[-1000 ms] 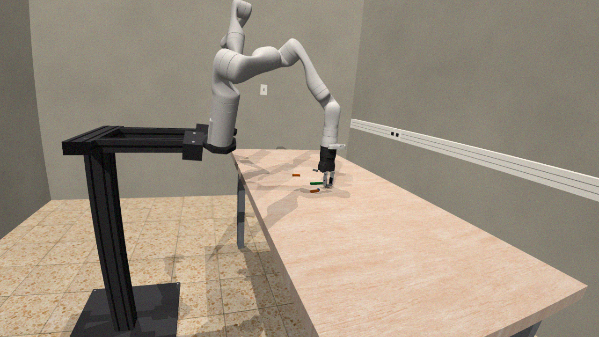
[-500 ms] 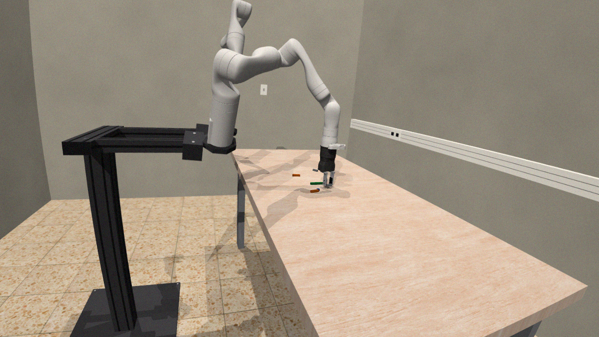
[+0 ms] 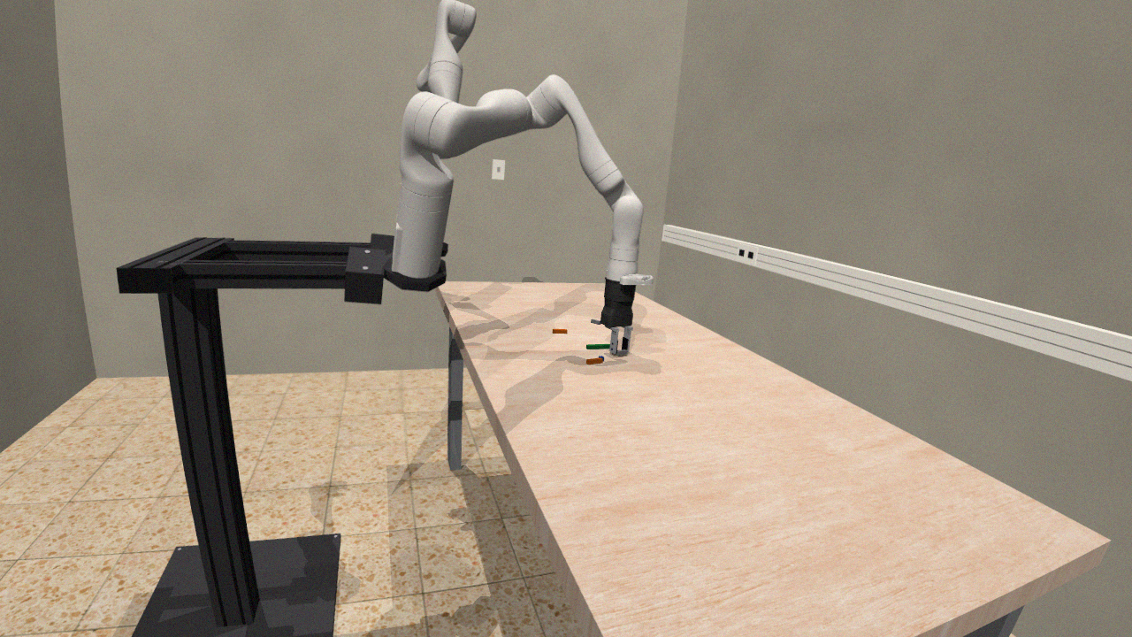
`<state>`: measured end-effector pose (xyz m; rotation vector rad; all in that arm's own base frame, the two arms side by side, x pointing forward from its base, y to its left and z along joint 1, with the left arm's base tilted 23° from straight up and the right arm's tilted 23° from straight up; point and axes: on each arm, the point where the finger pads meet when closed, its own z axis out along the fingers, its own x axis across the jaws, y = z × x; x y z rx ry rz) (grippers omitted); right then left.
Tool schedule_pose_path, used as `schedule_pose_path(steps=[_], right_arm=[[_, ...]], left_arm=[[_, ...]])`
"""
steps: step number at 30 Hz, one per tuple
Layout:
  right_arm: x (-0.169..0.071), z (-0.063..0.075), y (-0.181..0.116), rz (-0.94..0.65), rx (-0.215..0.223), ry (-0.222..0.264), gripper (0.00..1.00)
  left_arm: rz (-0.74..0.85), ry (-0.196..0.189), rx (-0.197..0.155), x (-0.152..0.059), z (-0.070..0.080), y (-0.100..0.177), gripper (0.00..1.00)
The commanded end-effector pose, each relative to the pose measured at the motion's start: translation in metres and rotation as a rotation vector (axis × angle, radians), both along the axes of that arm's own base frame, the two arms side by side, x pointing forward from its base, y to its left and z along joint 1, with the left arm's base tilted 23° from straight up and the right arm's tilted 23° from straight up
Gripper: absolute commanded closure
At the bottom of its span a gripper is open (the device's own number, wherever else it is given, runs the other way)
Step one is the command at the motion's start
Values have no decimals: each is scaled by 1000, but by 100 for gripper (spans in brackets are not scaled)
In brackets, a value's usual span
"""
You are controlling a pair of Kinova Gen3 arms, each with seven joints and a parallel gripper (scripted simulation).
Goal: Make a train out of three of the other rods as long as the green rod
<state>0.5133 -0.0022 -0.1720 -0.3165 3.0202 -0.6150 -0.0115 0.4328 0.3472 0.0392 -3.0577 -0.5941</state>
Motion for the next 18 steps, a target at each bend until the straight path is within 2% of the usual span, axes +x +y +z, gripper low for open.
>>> schedule_pose_path(steps=[1,18], right_arm=[[1,-2,0,1,1,-2,43],[1,-4,-1,1,1,-2,43]], left_arm=[[0,0,2,0,1,0,0],[0,0,2,0,1,0,0]])
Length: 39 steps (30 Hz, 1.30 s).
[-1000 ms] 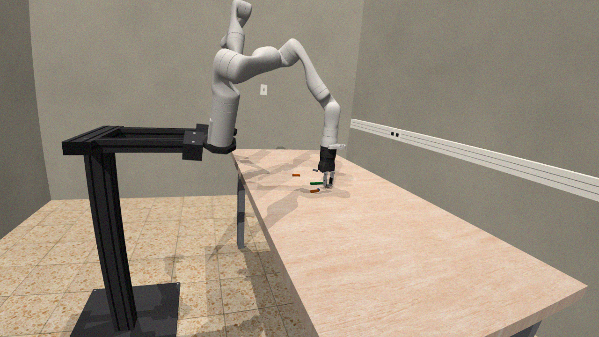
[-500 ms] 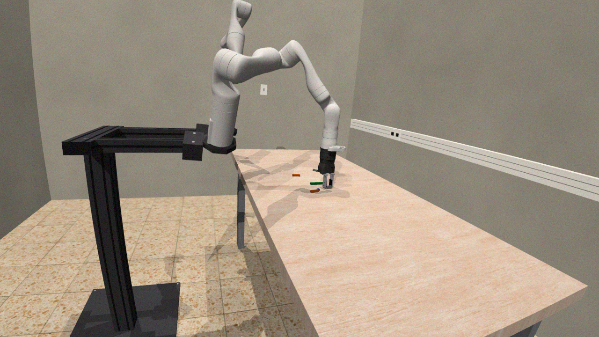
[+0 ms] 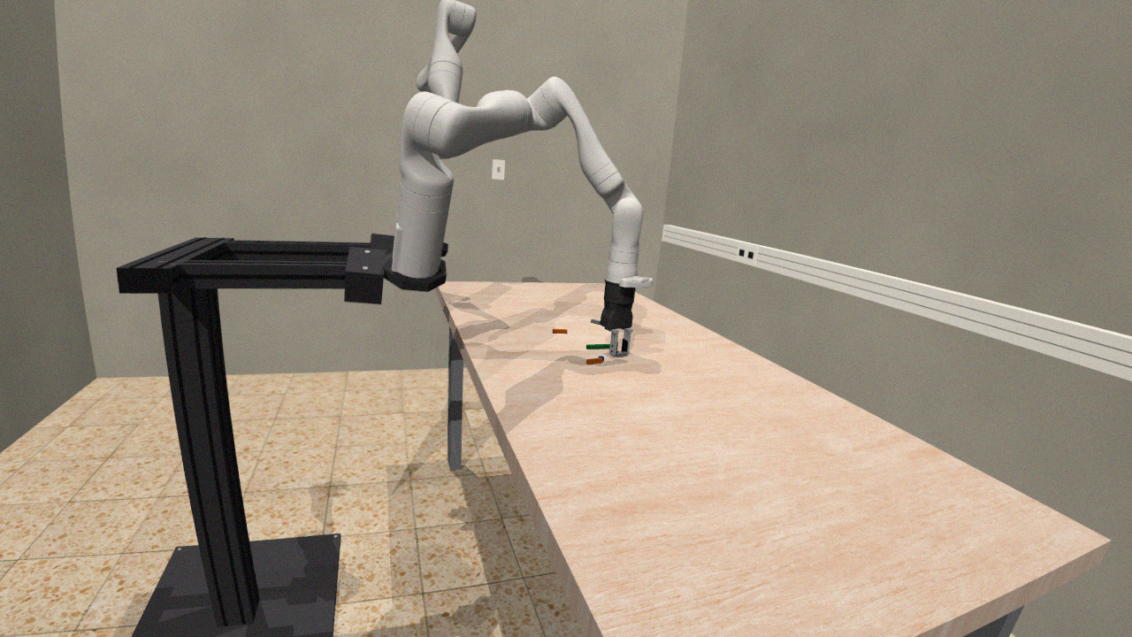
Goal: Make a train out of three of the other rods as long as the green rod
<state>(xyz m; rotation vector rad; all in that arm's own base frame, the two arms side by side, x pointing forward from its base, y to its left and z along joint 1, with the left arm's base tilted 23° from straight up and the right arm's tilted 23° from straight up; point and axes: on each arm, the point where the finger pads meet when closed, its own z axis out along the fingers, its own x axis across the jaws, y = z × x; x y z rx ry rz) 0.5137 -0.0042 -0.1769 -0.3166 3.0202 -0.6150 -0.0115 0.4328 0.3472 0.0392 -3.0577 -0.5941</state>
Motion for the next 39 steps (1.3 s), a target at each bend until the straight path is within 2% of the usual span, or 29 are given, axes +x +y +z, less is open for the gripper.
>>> schedule_pose_path(steps=[1,27,28,30,31,33,34,36,37,39], right_arm=[[1,1,1,1,1,-2,43],[1,1,1,1,1,-2,43],[1,1,1,1,1,-2,37],[1,1,1,1,1,-2,37],[1,1,1,1,1,-2,31],[1,1,1,1,1,-2,31],[1,1,1,1,1,-2,25],[1,1,1,1,1,-2,25],[1,1,1,1,1,-2,19],[1,1,1,1,1,-2,19]], left_arm=[[0,0,2,0,1,0,0],[0,0,2,0,1,0,0],[0,0,2,0,1,0,0],[0,0,2,0,1,0,0],[0,0,2,0,1,0,0],[0,0,2,0,1,0,0],[0,0,2,0,1,0,0],[0,0,2,0,1,0,0],[0,0,2,0,1,0,0],[0,0,2,0,1,0,0]])
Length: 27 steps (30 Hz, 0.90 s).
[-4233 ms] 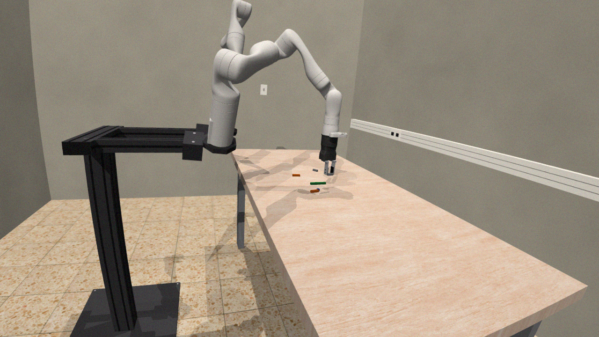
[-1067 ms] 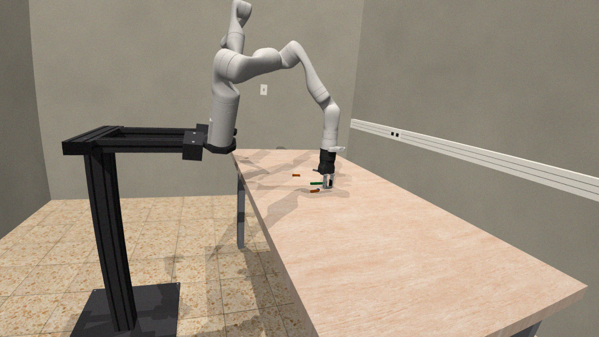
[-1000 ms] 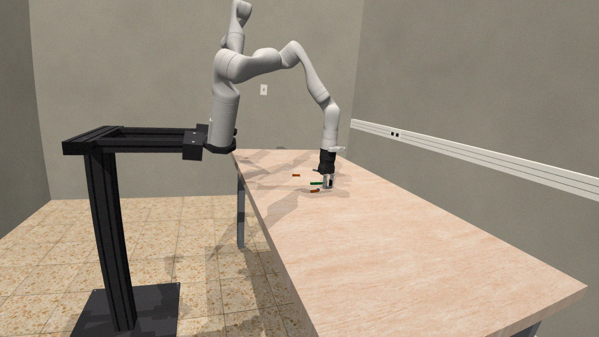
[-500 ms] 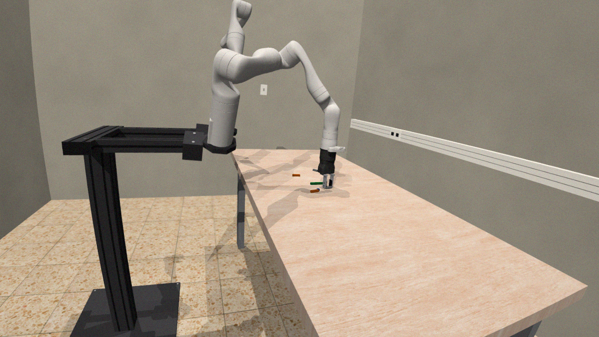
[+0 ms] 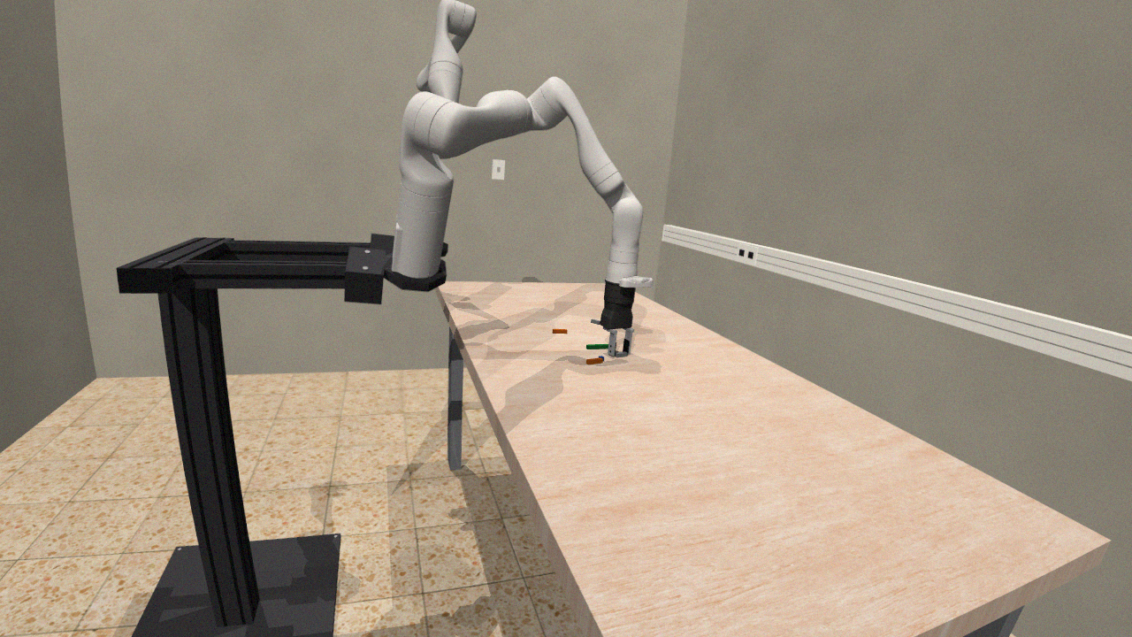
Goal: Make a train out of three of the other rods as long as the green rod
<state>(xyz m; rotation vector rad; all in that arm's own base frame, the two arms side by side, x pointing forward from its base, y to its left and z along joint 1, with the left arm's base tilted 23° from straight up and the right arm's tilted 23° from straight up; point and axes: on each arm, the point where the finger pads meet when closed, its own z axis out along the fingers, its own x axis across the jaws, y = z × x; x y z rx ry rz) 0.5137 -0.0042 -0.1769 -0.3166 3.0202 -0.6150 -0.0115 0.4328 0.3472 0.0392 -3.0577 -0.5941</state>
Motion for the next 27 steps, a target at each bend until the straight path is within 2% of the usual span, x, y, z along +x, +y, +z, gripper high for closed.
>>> schedule_pose_path(steps=[1,16,20,22,27], right_arm=[[1,1,1,1,1,-2,13],[0,4,2,1,1,-2,13],[-1,15,7,1,1,-2,13],[-1,15,7,1,1,-2,13],[-3,38,16,1,1,-1,13]], left_arm=[[0,0,2,0,1,0,0],[0,0,2,0,1,0,0],[0,0,2,0,1,0,0],[0,0,2,0,1,0,0],[0,0,2,0,1,0,0]])
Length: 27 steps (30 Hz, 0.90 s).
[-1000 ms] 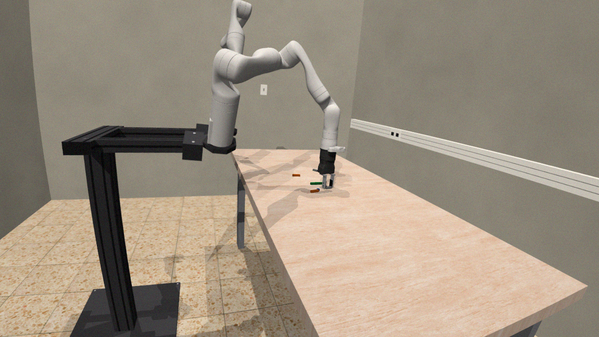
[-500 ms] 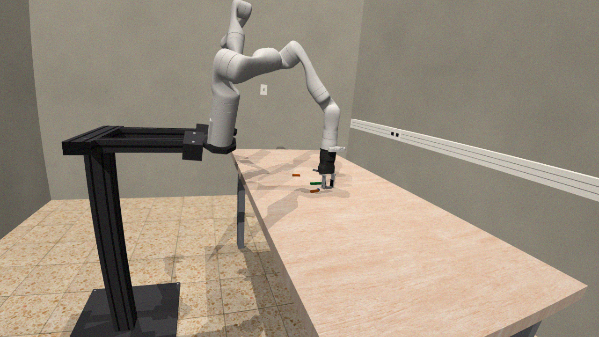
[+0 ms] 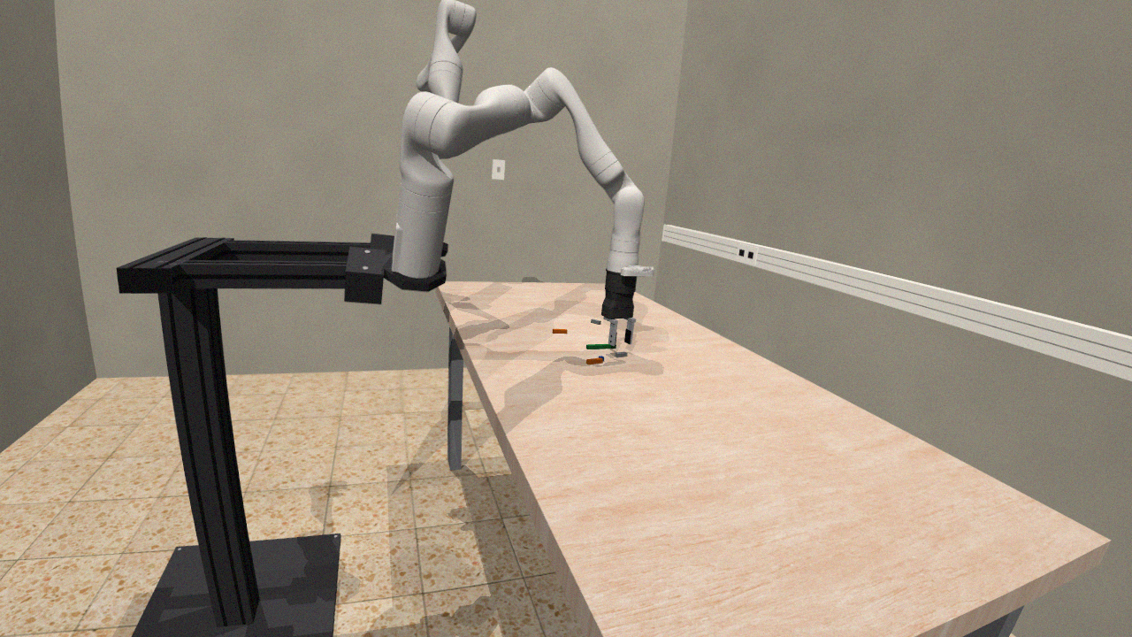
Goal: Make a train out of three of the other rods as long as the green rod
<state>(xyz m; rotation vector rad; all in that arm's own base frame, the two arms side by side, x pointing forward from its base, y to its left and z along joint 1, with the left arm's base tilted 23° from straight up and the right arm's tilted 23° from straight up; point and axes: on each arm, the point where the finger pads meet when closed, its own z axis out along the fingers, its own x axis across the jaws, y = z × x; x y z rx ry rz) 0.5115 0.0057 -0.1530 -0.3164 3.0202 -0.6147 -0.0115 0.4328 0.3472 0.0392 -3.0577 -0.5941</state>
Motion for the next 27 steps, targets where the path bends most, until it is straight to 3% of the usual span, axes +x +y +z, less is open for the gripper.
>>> schedule_pose_path(steps=[1,10,18,19,27], right_arm=[[-1,20,9,1,1,-1,13],[-4,55,23,1,1,-1,13],[-5,60,25,1,1,-1,13],[-5,60,25,1,1,-1,0],[-5,60,25,1,1,-1,0]], left_arm=[[0,0,2,0,1,0,0],[0,0,2,0,1,0,0],[0,0,2,0,1,0,0],[0,0,2,0,1,0,0],[0,0,2,0,1,0,0]])
